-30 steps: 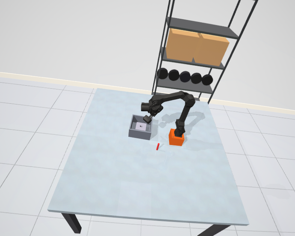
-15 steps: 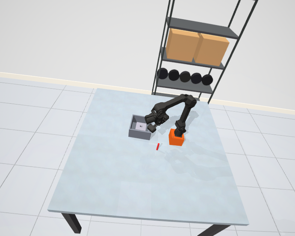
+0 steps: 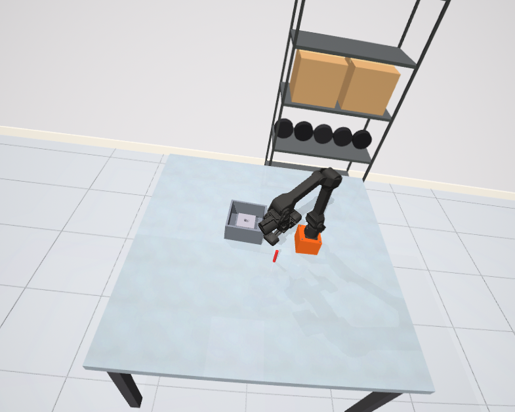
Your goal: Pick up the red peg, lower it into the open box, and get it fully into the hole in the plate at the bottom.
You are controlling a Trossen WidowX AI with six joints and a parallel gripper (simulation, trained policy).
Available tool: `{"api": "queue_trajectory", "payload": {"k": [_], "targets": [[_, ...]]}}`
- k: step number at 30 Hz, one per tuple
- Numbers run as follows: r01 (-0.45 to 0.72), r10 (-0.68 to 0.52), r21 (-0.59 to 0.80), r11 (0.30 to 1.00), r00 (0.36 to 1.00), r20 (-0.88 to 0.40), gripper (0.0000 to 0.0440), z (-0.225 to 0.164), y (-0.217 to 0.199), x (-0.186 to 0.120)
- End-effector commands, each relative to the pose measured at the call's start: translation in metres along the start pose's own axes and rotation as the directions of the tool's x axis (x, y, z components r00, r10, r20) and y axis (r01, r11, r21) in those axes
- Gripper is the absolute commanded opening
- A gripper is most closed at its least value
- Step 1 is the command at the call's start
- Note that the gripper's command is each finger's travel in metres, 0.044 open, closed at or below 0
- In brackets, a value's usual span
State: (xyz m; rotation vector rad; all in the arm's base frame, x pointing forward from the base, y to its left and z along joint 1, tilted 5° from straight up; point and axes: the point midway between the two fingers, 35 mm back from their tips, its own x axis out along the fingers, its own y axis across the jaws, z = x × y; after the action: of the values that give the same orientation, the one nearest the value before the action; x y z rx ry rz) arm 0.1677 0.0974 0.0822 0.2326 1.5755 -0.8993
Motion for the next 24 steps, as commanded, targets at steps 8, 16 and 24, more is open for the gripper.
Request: {"api": "queue_trajectory", "payload": {"k": [8, 16, 24], "targets": [[-0.002, 0.002, -0.023, 1.0, 1.0, -0.009, 0.044, -0.016, 0.021, 0.035], [-0.049, 0.049, -0.022, 0.999, 0.999, 0.001, 0.044, -0.018, 0.04, 0.066], [-0.097, 0.098, -0.014, 0.995, 0.995, 0.022, 0.0439, -0.018, 0.057, 0.096]]}}
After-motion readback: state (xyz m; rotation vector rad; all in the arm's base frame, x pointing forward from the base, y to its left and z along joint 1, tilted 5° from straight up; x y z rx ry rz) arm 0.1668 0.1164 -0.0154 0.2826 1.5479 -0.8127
